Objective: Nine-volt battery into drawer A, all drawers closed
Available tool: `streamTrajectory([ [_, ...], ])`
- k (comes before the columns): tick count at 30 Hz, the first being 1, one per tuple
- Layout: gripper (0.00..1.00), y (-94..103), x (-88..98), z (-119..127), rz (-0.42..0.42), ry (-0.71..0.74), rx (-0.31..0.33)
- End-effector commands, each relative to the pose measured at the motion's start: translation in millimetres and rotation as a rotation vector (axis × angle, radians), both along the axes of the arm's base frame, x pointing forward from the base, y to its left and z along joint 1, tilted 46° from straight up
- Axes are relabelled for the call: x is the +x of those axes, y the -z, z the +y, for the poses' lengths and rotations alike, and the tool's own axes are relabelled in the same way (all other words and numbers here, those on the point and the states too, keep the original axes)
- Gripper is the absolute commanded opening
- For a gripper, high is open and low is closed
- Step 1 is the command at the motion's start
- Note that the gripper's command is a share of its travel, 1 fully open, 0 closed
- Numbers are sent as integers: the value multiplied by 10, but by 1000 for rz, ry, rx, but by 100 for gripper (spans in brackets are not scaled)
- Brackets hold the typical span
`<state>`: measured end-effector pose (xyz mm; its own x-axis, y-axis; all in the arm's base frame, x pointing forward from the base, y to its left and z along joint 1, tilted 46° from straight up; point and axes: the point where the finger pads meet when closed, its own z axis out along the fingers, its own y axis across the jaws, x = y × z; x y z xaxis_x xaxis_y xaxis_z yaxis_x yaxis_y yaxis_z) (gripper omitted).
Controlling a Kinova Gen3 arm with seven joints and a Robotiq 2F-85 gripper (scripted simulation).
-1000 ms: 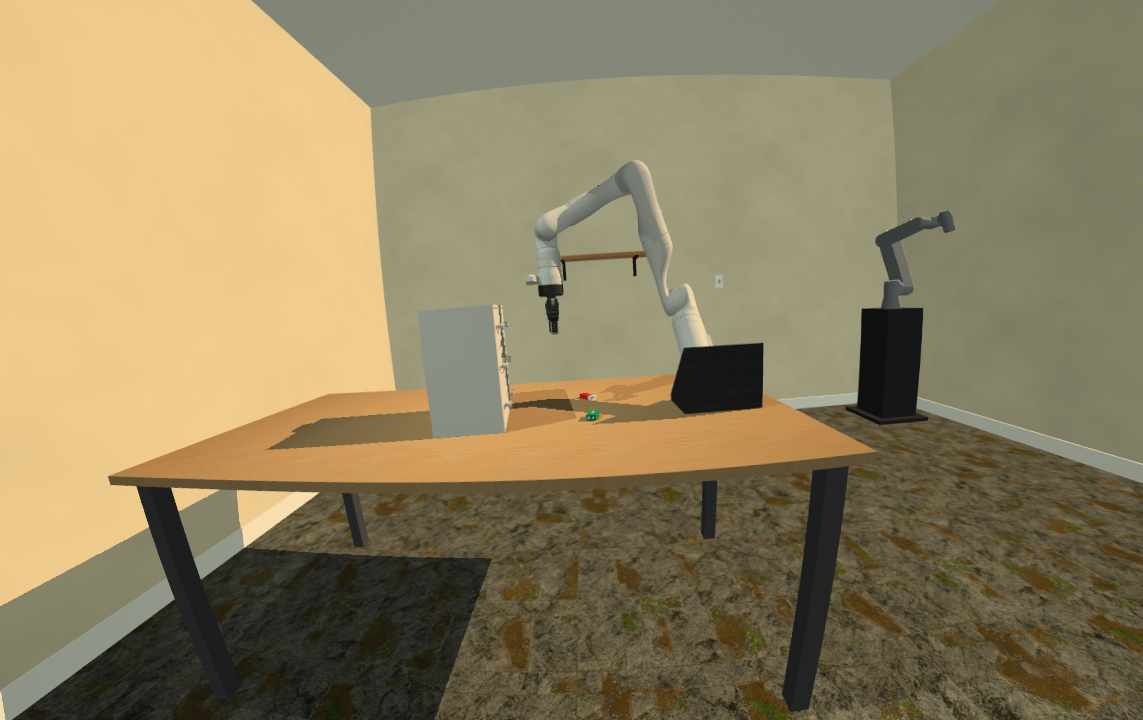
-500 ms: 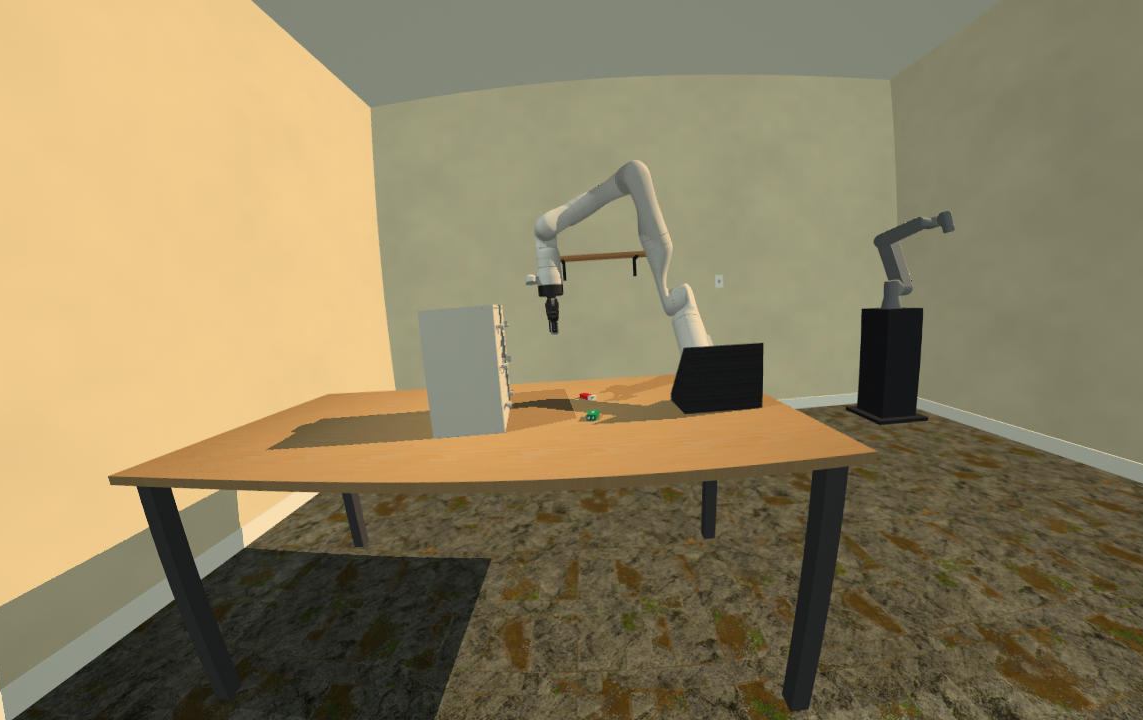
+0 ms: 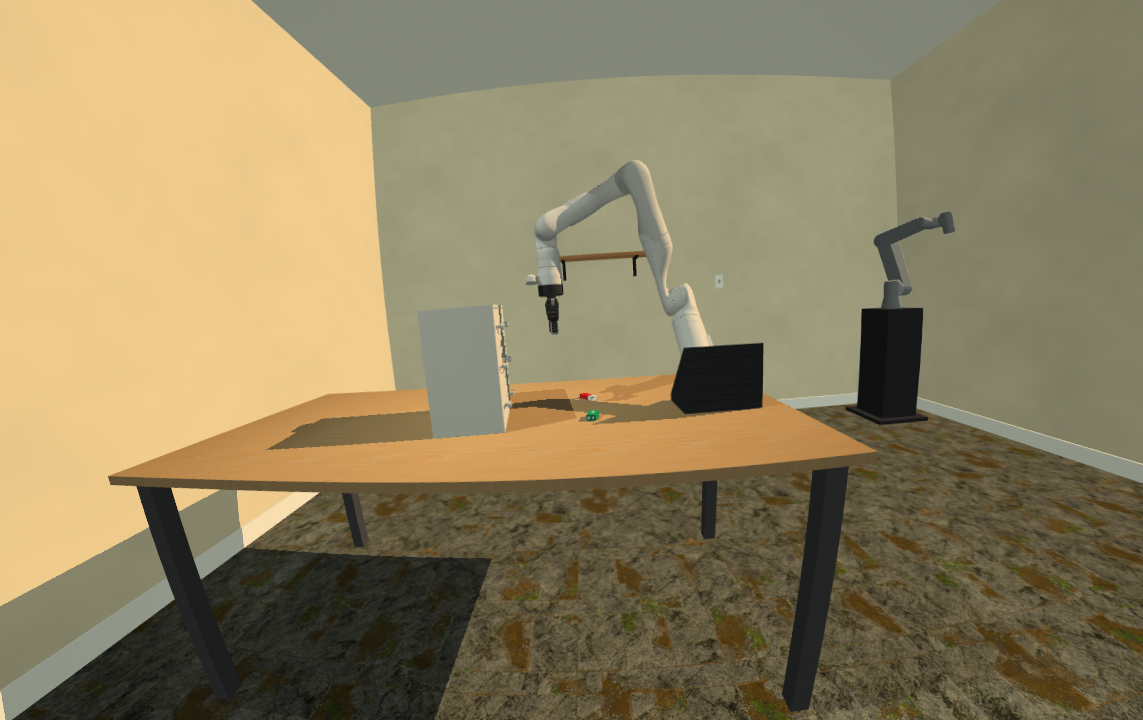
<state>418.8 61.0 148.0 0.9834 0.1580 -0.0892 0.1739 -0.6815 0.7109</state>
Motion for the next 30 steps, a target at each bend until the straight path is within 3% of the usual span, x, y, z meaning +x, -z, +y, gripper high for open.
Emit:
streamTrajectory([
  [1,100,-3,3,6,-1,-1,1],
  [30,100,36,-7,44,-1,-1,1],
])
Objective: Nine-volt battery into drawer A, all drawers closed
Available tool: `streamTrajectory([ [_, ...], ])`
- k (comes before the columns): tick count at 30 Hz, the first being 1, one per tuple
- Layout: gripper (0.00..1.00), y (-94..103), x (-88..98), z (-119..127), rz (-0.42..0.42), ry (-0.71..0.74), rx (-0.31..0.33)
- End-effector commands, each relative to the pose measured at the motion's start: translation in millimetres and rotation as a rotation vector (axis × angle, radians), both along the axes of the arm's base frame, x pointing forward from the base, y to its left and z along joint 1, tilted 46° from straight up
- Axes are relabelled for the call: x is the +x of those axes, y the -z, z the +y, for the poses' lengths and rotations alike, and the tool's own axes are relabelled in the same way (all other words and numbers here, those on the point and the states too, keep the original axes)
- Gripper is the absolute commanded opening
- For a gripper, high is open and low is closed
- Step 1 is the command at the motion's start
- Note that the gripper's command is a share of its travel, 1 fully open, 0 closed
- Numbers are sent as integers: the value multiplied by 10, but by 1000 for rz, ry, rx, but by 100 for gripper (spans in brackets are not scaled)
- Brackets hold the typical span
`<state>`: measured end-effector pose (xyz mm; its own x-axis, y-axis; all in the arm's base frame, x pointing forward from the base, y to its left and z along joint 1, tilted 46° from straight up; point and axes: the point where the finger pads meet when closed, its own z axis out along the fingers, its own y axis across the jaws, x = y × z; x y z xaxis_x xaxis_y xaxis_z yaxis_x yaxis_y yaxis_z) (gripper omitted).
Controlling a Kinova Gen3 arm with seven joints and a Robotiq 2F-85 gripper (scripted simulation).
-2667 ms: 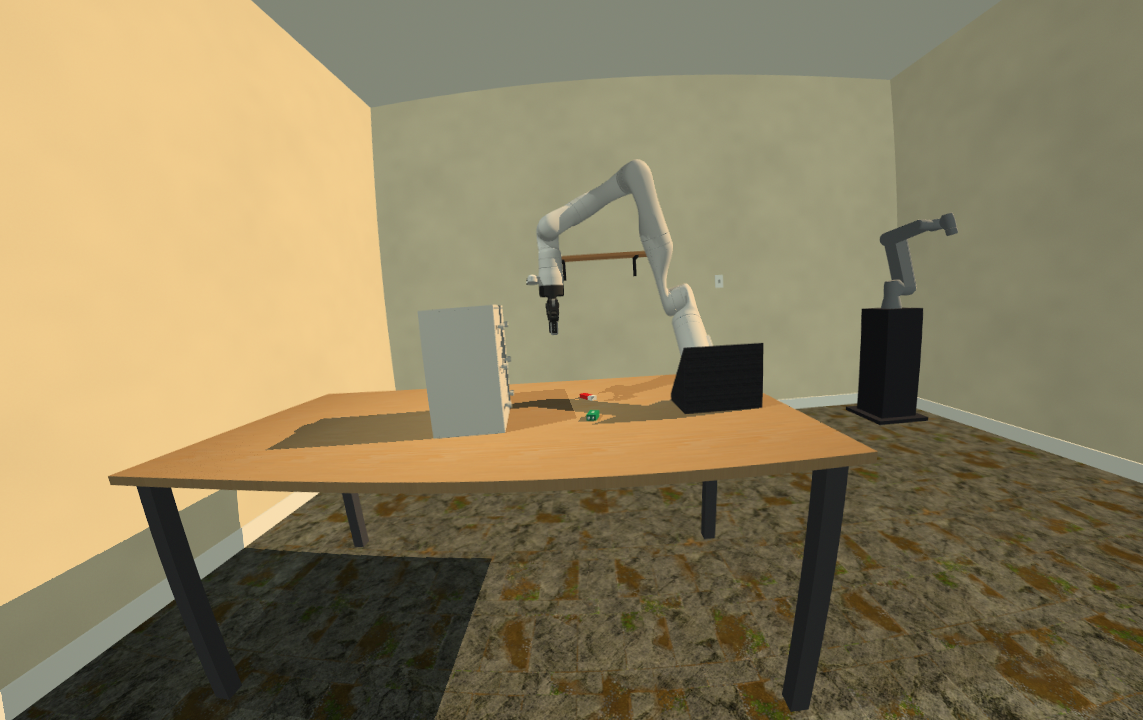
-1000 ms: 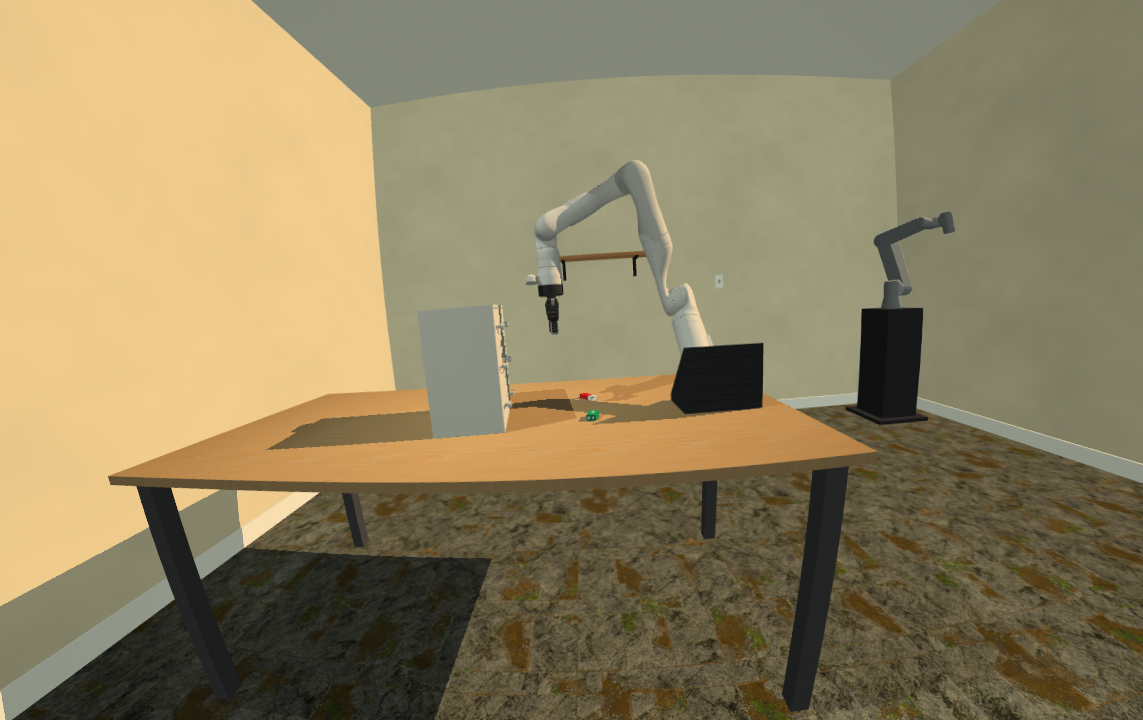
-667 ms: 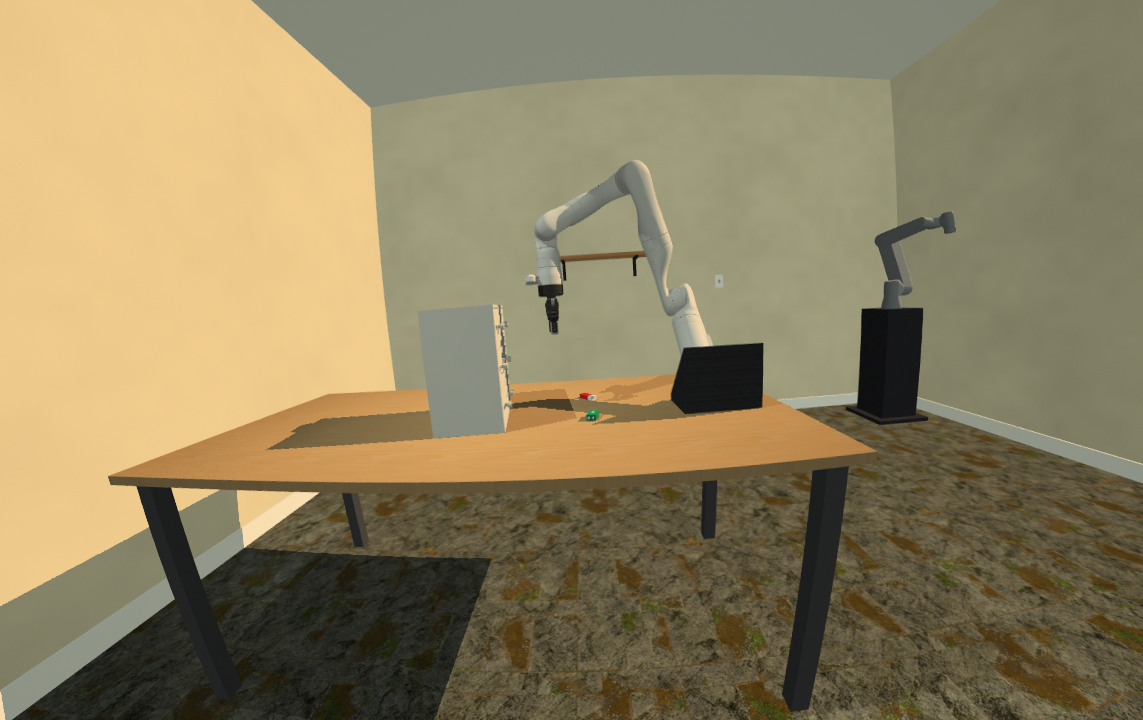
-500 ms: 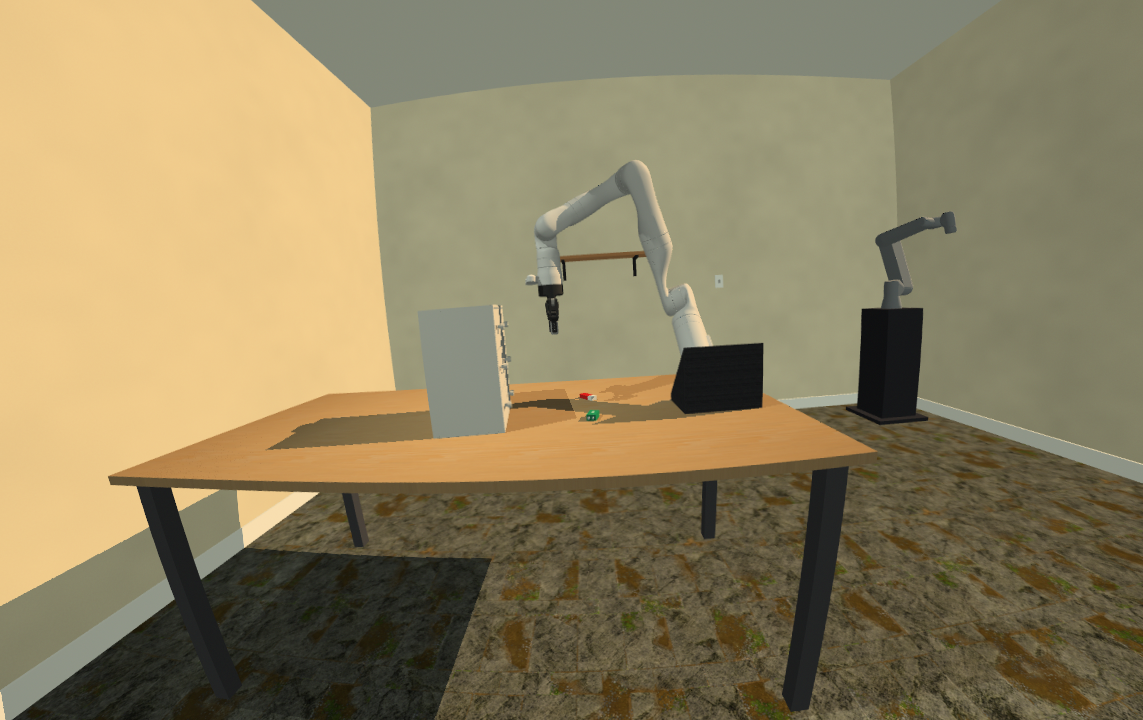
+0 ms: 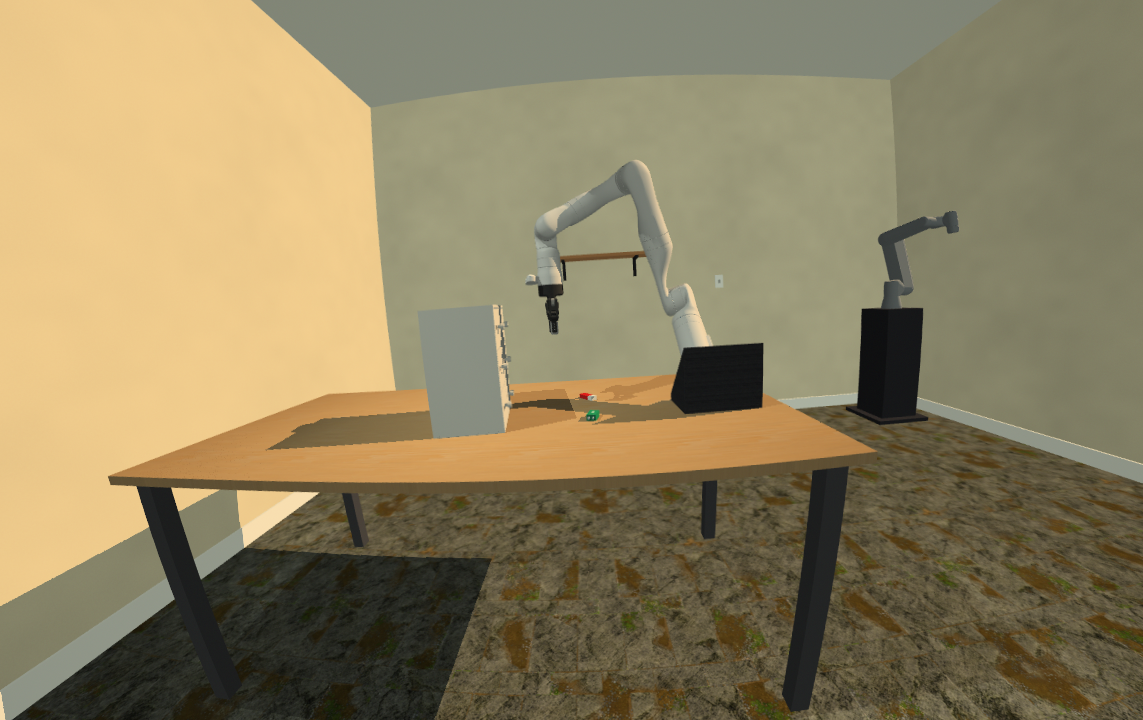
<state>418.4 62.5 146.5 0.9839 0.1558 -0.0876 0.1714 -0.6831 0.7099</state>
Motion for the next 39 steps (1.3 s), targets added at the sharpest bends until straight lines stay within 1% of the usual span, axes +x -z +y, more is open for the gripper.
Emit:
streamTrajectory([
  [1,100,46,-9,53,1,-4,-1],
  [4,100,161,-36,163,1,-4,-1],
  [7,100,328,-77,323,1,-4,-1],
  [9,100,328,-77,323,1,-4,-1],
  [16,100,765,-184,743,1,-4,-1],
  [21,100,968,-233,937,1,-4,-1],
  [24,100,1016,-245,984,1,-4,-1],
  [39,100,1025,-246,991,0,-4,-1],
])
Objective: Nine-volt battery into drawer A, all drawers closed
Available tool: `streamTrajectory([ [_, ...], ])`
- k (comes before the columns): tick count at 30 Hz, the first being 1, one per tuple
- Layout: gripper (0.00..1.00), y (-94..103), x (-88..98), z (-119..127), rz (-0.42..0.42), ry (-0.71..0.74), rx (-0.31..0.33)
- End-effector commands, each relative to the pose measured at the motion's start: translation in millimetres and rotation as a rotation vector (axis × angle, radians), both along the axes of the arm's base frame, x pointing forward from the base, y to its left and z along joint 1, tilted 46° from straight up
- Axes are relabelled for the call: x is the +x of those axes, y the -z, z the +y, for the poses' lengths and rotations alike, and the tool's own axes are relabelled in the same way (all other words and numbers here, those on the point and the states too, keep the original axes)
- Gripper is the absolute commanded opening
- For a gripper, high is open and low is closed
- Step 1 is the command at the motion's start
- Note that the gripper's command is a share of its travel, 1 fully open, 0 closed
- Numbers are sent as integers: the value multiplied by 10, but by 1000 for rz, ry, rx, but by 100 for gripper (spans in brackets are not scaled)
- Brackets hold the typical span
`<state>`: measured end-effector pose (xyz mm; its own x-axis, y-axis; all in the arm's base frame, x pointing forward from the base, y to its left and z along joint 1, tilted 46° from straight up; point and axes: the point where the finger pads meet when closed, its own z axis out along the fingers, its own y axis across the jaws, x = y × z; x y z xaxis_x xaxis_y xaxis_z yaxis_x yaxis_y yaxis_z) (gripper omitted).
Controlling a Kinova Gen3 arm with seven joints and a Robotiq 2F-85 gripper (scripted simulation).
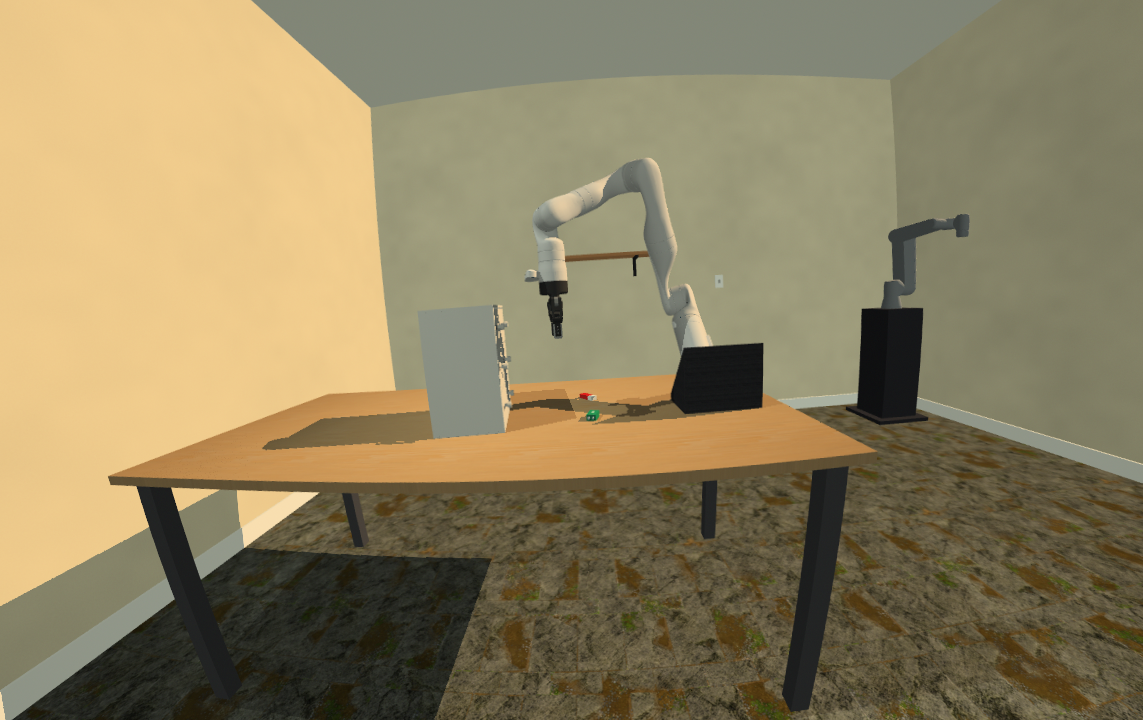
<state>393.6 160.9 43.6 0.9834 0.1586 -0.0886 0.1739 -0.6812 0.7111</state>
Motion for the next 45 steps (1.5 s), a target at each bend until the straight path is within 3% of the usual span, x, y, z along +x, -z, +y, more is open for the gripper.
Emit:
streamTrajectory([
  [1,100,-3,2,7,-1,-2,1],
  [45,100,59,69,-40,-68,-71,18],
])
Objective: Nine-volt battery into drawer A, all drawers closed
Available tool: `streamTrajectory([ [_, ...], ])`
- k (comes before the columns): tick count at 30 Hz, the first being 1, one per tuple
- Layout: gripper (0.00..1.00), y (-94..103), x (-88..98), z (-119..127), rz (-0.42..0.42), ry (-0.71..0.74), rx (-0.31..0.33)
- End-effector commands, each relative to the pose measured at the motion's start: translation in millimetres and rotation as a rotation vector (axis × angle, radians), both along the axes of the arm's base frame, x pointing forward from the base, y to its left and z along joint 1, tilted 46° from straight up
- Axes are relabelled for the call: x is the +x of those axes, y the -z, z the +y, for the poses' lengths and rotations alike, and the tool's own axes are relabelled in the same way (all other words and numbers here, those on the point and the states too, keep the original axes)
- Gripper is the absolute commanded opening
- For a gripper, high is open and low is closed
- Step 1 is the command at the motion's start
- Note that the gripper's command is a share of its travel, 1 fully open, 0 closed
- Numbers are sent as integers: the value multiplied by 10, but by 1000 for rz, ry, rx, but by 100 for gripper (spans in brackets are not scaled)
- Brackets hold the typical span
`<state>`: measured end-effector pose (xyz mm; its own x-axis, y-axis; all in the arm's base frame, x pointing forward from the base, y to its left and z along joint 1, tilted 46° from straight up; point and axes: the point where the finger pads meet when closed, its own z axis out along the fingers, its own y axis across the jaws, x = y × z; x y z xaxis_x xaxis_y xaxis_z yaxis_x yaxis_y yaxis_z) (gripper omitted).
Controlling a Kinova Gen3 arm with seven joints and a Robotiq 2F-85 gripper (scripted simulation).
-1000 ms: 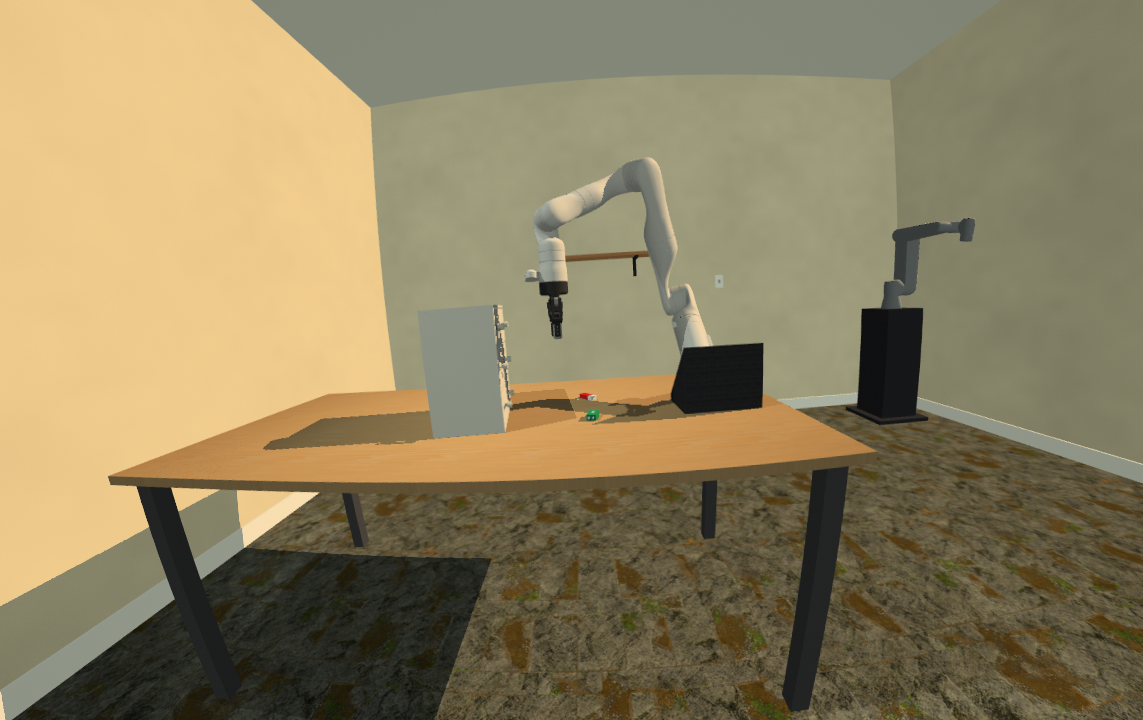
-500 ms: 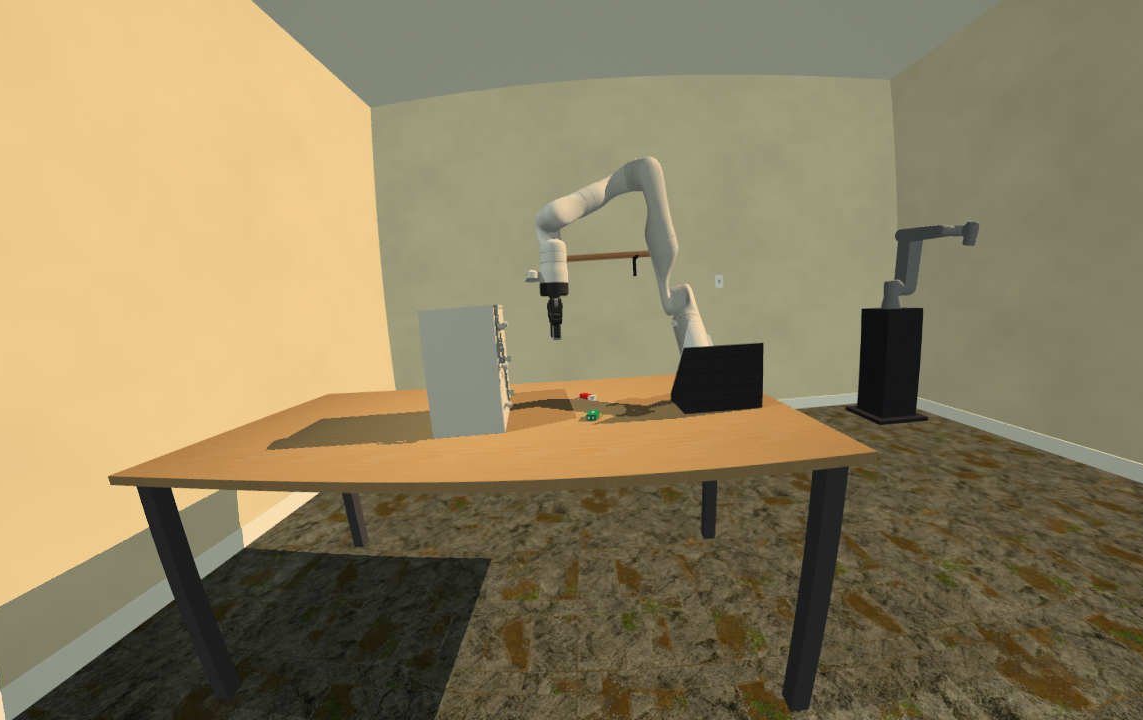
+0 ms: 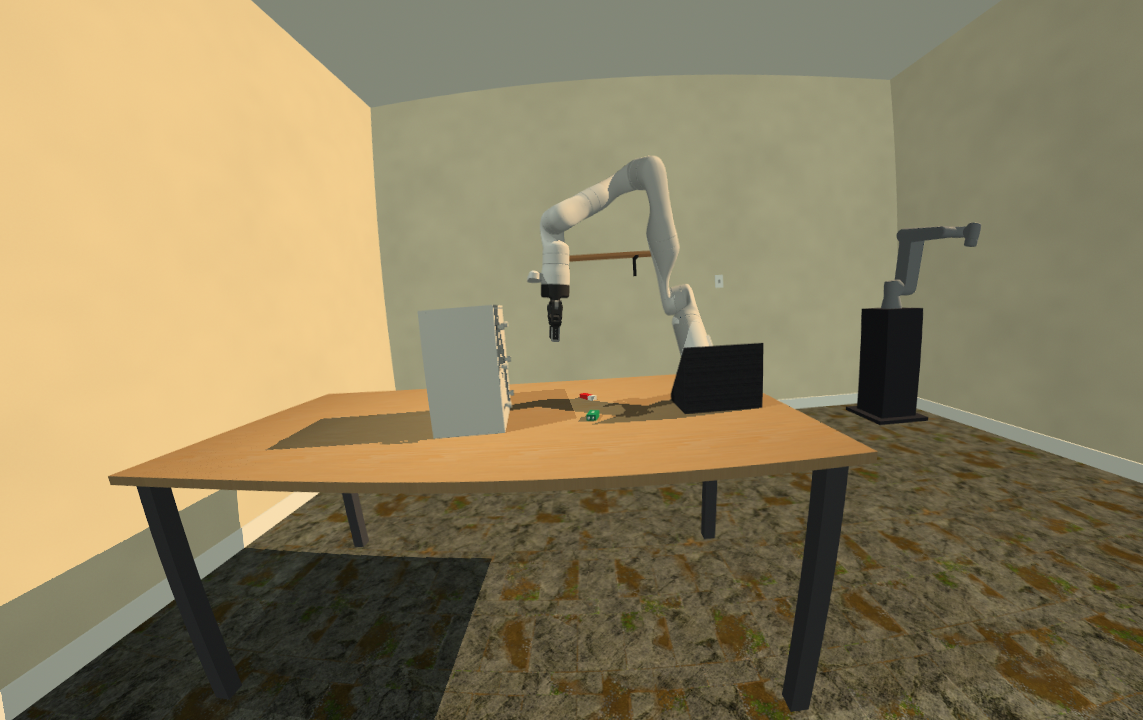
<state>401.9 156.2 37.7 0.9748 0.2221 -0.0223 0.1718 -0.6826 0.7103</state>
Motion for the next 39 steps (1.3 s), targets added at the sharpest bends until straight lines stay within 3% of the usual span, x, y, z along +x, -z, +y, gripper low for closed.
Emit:
streamTrajectory([
  [1,100,3,-10,5,-7,-11,2],
  [39,100,164,165,-117,-180,-192,46],
])
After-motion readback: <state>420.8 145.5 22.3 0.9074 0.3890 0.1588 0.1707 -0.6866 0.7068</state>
